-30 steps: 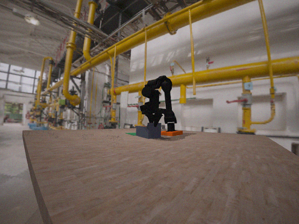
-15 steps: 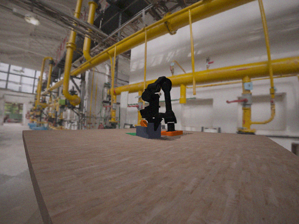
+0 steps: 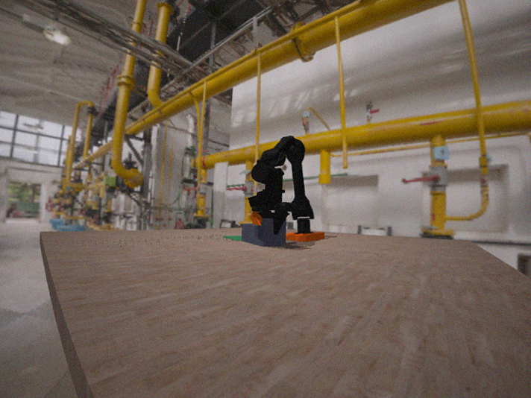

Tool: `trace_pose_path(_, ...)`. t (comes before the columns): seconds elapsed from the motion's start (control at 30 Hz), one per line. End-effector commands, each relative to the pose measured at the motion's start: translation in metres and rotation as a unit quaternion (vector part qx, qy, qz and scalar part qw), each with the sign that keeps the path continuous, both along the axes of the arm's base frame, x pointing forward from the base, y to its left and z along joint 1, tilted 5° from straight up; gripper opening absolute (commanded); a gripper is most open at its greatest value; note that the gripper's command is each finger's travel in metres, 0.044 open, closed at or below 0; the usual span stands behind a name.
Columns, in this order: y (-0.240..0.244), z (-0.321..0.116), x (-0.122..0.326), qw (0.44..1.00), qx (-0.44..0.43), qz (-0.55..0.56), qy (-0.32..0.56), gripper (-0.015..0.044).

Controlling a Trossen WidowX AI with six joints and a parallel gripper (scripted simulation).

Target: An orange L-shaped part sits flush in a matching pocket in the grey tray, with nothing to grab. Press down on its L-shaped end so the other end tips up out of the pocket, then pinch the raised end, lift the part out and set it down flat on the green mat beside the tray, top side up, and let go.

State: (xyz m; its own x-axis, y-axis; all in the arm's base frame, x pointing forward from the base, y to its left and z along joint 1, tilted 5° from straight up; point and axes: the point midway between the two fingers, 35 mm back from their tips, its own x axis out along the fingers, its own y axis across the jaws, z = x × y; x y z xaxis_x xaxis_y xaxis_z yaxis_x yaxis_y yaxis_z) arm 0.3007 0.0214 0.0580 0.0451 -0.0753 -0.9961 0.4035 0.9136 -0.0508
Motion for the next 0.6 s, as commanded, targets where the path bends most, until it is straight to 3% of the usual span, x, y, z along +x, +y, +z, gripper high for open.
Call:
trace_pose_path(0.0,-0.001,-0.002,-0.002,1.0,-0.001,0.0,0.005,0.018)
trace_pose_path(0.57,0.011,0.011,0.002,1.0,0.0,0.0,0.004,0.018)
